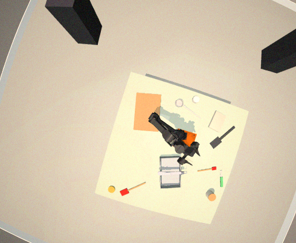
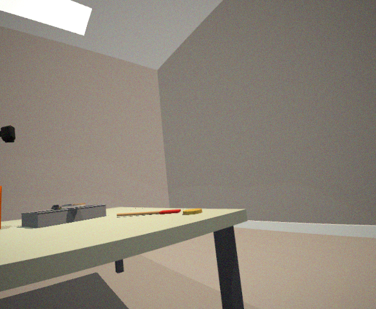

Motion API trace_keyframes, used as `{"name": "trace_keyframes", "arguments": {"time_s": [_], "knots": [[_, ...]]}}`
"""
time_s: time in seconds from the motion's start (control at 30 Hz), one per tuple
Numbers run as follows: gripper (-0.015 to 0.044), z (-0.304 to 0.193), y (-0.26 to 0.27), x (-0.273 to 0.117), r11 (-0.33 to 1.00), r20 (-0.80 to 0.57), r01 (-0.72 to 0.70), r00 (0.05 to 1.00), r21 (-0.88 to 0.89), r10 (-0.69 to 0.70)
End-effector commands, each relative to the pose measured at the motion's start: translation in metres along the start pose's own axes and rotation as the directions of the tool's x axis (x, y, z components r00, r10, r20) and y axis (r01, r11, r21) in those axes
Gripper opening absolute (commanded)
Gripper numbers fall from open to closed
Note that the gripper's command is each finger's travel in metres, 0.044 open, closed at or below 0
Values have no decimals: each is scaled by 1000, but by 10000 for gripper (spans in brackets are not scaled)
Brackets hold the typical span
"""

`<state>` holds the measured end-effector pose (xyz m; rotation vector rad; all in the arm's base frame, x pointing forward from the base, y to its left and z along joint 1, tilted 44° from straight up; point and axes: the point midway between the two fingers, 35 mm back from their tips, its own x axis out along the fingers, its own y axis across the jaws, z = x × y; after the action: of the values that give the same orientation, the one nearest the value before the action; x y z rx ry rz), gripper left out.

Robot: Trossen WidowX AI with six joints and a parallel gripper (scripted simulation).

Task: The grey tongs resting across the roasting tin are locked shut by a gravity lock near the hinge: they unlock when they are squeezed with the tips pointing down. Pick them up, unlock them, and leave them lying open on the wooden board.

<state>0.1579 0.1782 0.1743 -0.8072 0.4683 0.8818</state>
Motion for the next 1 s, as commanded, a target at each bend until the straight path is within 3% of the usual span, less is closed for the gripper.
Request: {"name": "trace_keyframes", "arguments": {"time_s": [0.0, 0.13, 0.2, 0.3, 0.43, 0.73, 0.97], "knots": [[374, 0, -1, 1, 1000, -4, 2, 1000, 7, -2], [269, -11, -17, 18, 980, -90, 71, 994, 185, -55], [260, -22, -32, 32, 934, -164, 148, 982, 325, -98], [260, -46, -60, 56, 773, -302, 318, 938, 549, -171], [260, -88, -92, 80, 457, -474, 526, 849, 718, -233], [260, -163, -125, 102, -78, -688, 695, 678, 715, -260], [260, -231, -141, 106, -502, -828, 665, 506, 552, -241]]}}
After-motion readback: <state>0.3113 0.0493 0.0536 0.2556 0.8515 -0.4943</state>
